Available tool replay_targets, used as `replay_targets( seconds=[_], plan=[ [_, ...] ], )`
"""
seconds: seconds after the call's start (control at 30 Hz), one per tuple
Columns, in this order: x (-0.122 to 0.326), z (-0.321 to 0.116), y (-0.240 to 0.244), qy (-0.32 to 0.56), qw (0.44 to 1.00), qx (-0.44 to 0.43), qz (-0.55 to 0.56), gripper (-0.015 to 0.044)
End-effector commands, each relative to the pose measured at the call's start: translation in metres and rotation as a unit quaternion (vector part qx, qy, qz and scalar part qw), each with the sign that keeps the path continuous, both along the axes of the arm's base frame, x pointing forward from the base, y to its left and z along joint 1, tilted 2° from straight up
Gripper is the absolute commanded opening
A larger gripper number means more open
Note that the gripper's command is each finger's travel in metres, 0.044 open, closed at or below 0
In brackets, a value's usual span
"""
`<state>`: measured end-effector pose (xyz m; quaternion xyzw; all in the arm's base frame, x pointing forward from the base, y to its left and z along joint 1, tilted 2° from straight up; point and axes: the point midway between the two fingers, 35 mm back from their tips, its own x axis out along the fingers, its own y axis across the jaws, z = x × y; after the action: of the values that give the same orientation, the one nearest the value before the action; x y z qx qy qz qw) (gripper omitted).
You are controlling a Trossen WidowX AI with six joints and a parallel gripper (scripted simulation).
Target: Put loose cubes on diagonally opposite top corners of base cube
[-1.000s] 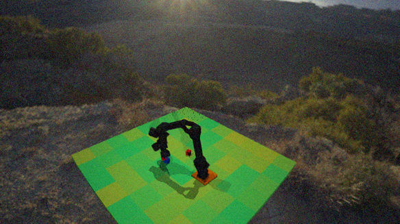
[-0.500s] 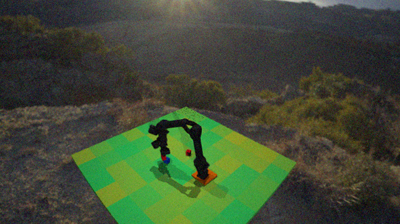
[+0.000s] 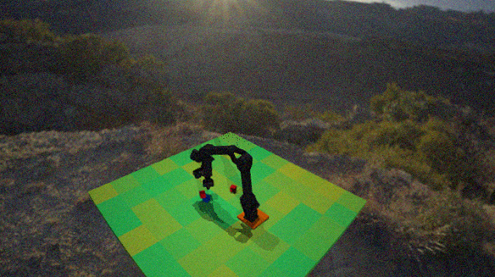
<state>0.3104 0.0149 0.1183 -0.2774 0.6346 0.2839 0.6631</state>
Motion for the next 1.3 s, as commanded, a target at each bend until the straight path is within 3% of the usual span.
replay_targets(
  seconds=[0.0, 0.57, 0.77, 1.03, 1.27],
  plan=[
    [-0.008, 0.007, -0.036, -0.002, 0.998, -0.007, -0.056, 0.0265],
    [-0.072, 0.030, -0.149, 0.008, 0.974, 0.002, -0.226, 0.0265],
    [-0.078, 0.030, -0.156, 0.009, 0.971, 0.003, -0.239, 0.0265],
    [-0.077, -0.025, -0.155, 0.009, 0.971, 0.004, -0.239, 0.0265],
    [-0.077, -0.036, -0.154, 0.009, 0.971, 0.004, -0.239, 0.0265]
  ],
)
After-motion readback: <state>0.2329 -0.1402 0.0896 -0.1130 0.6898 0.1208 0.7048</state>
